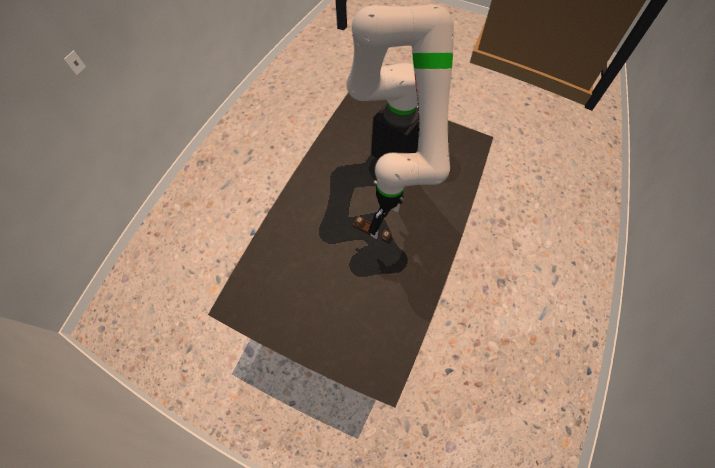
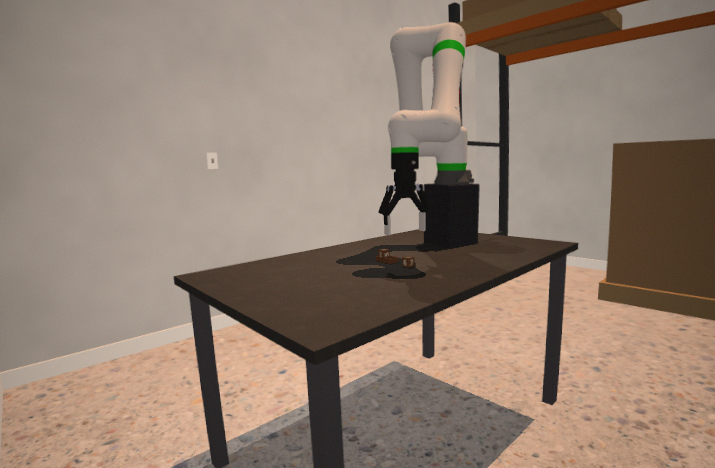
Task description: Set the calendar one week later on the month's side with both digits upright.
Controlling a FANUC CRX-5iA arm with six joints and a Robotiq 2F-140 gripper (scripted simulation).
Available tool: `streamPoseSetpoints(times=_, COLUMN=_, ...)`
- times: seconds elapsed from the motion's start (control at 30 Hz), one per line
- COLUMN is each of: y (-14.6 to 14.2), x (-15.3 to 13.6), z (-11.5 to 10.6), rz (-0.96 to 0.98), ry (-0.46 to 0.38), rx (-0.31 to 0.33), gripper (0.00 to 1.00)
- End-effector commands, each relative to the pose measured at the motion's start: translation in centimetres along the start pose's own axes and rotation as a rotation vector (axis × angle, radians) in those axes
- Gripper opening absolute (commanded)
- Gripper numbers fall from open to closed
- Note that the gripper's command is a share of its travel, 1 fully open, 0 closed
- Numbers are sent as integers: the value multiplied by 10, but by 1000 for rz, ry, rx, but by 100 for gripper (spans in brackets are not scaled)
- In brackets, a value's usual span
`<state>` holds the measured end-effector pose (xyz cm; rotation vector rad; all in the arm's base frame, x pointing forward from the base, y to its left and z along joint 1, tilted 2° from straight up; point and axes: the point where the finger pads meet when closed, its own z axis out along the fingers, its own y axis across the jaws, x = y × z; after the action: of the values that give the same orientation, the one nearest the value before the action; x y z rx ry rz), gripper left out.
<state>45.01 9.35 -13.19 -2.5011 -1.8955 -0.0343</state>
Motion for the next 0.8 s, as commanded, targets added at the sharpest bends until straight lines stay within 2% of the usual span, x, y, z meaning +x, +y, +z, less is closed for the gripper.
streamPoseSetpoints(times=0.0, y=-1, x=7, z=1, rz=-89, ry=11, rx=10, gripper=100)
streamPoseSetpoints(times=0.13, y=-3, x=11, z=2, rz=-145, ry=11, rx=10, gripper=100)
streamPoseSetpoints(times=0.17, y=-3, x=11, z=2, rz=-145, ry=11, rx=10, gripper=29)
streamPoseSetpoints(times=0.77, y=-3, x=11, z=2, rz=-145, ry=11, rx=10, gripper=29)
